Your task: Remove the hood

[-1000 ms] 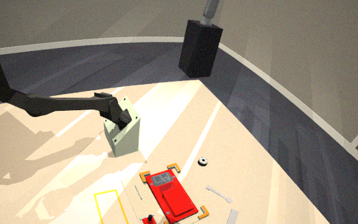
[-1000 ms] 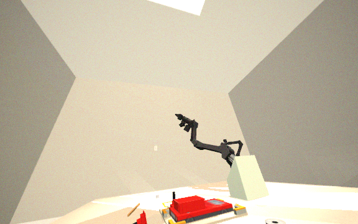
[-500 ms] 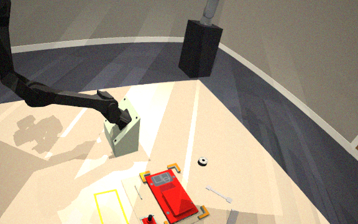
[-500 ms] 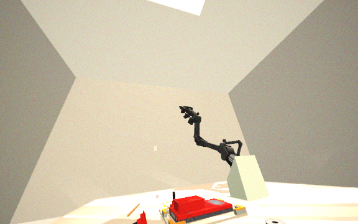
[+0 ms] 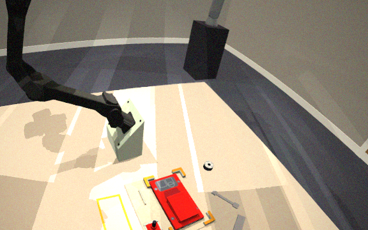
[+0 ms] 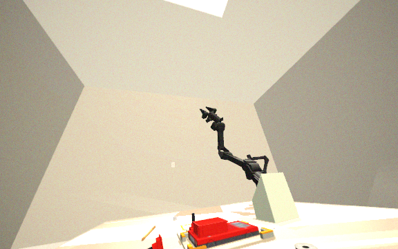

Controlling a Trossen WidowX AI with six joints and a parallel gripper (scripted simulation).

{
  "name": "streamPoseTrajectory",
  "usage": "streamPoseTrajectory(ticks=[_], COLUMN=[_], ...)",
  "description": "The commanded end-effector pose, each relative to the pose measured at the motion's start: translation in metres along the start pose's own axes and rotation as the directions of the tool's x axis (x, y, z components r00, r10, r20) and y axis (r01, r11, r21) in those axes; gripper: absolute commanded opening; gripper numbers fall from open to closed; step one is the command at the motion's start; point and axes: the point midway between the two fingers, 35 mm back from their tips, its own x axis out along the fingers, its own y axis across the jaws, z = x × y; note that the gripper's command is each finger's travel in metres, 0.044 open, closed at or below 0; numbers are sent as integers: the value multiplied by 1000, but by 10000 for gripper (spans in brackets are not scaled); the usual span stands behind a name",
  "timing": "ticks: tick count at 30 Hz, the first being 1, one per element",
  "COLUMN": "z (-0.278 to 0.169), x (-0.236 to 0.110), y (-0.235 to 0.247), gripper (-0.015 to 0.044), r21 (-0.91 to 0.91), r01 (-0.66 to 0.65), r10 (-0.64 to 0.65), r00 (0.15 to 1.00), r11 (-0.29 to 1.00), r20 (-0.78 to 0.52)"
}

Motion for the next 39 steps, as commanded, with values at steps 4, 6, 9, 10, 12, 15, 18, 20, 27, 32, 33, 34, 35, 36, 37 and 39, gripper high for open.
streamPoseTrajectory(ticks=[4,6,9,10,12,15,18,20,27,32,33,34,35,36,37,39], z=[-88,-104,-127,-134,-150,-176,-199,-213,-249,-263,-264,-266,-266,-267,-267,-265], x=[13,17,21,22,23,22,19,15,-8,-34,-41,-48,-56,-64,-72,-90], y=[-41,-56,-82,-92,-112,-149,-187,-211,-302,-372,-386,-401,-416,-430,-444,-471], gripper=[440,440,440,440,440,440,440,440,440,440,440,440,440,440,440,440], r21=[-184,-235,-310,-334,-394,-501,-595,-634,-765,-841,-854,-866,-878,-890,-900,-920], r01=[77,102,139,151,173,198,215,226,241,243,245,247,249,250,250,249], r10=[-104,-143,-207,-229,-278,-360,-445,-494,-671,-791,-815,-838,-859,-879,-898,-931], r00=[984,975,958,951,934,898,854,822,672,531,498,465,430,395,359,284], r11=[980,967,941,930,903,843,774,739,598,484,459,434,408,382,356,303], r20=[-144,-167,-198,-207,-226,-251,-269,-283,-313,-303,-295,-287,-277,-267,-256,-230])
